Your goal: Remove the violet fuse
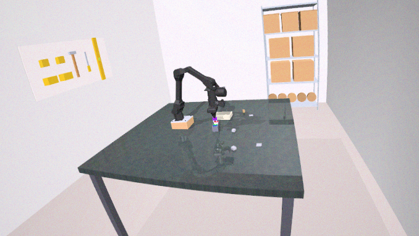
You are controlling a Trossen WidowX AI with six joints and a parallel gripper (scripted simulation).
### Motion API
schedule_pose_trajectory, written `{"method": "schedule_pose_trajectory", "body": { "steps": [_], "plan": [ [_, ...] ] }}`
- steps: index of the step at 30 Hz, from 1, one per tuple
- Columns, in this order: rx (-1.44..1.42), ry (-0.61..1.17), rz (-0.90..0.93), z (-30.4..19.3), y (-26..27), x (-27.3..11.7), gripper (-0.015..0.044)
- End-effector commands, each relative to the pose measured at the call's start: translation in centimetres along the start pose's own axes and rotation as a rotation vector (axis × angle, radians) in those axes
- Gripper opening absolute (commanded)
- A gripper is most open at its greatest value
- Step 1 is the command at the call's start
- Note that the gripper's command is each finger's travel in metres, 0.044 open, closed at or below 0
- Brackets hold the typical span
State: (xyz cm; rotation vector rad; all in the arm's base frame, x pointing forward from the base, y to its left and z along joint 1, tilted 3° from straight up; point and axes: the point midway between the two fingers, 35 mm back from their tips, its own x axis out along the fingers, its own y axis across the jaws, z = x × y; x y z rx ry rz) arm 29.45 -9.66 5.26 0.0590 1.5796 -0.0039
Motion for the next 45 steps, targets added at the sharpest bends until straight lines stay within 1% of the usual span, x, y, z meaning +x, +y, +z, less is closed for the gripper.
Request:
{"method": "schedule_pose_trajectory", "body": {
  "steps": [1,10,28,45],
  "plan": [
    [-0.004,-0.006,-0.005,0.1,-0.1,-0.8,0.0],
    [-0.004,-0.007,-0.005,0.5,0.7,-1.4,0.0],
    [-0.004,-0.011,0.002,3.7,10.5,-1.5,0.0],
    [-0.004,-0.009,0.012,3.6,20.8,-1.5,0.0]
  ]
}}
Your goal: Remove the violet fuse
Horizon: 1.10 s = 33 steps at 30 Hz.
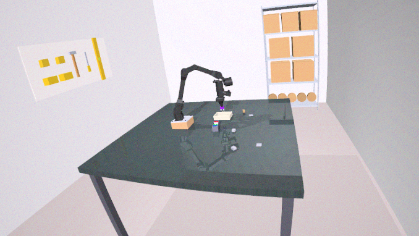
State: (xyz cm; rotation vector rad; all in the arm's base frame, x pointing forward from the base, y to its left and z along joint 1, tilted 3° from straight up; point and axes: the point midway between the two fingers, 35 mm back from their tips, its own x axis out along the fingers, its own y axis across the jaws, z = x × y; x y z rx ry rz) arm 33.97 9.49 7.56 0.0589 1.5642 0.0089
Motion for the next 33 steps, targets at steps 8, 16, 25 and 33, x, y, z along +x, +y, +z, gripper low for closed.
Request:
{"method": "schedule_pose_trajectory", "body": {
  "steps": [8,16,25,33],
  "plan": [
    [0.004,0.006,0.004,-0.2,1.8,0.7,0.0],
    [0.004,0.006,0.004,-0.2,1.9,2.0,0.0],
    [0.004,0.006,0.004,-0.2,1.9,3.4,0.0],
    [0.004,0.006,0.004,-0.2,1.9,4.2,0.0]
  ]
}}
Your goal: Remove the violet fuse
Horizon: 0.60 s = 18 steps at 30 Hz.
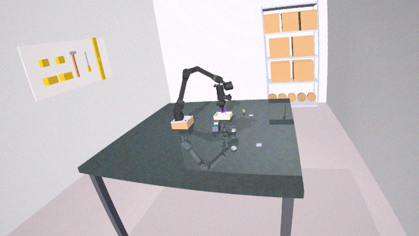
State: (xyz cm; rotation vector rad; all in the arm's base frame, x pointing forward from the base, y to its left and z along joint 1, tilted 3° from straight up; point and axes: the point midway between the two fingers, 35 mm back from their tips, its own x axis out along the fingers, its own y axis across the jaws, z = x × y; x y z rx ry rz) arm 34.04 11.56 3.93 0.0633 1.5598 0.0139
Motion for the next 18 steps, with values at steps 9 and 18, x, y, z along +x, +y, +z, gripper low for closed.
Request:
{"method": "schedule_pose_trajectory", "body": {
  "steps": [9,18],
  "plan": [
    [0.0,0.002,-0.001,0.0,0.0,0.1,0.0184],
    [0.005,0.01,-0.002,-0.1,0.0,-3.3,0.033]
  ]
}}
